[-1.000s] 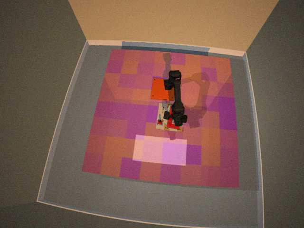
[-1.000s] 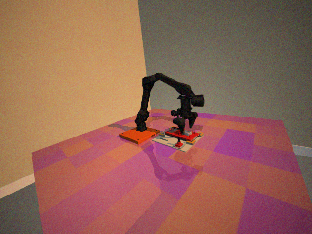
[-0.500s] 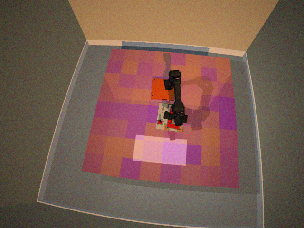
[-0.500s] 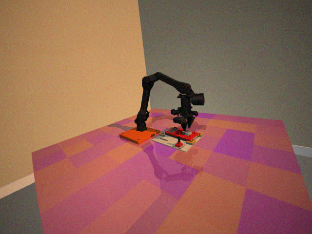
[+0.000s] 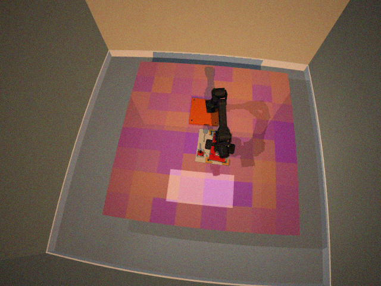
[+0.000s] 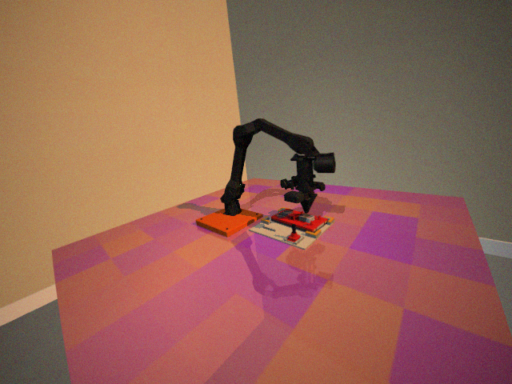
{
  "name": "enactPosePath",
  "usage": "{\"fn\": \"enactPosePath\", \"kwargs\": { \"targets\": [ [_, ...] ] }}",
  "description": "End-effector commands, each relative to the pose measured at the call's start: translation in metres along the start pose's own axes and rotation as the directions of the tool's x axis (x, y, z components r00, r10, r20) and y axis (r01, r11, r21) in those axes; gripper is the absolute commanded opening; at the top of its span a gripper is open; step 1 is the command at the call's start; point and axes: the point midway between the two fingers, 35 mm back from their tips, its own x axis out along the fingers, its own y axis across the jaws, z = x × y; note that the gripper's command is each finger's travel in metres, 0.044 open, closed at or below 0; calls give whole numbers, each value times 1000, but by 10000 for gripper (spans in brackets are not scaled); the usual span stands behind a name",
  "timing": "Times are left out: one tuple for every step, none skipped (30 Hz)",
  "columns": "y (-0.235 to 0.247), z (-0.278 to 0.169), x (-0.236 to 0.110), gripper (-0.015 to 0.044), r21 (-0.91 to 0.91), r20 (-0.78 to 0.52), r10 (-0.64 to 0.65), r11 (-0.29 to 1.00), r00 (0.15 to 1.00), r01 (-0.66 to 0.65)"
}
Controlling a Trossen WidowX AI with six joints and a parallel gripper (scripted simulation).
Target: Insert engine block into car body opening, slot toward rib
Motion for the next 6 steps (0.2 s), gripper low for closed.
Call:
{"fn": "enactPosePath", "kwargs": {
  "targets": [
    [0,0,0,0,5,2,-1,1000,1000,1],
    [0,0,0,0,5,2,-1,1000,1000,1],
    [0,0,0,0,5,2,-1,1000,1000,1],
    [0,0,0,0,3,1,-1,1000,1000,1],
    [0,0,0,0,5,2,-1,1000,1000,1],
    [0,0,0,0,5,2,-1,1000,1000,1]
  ]
}}
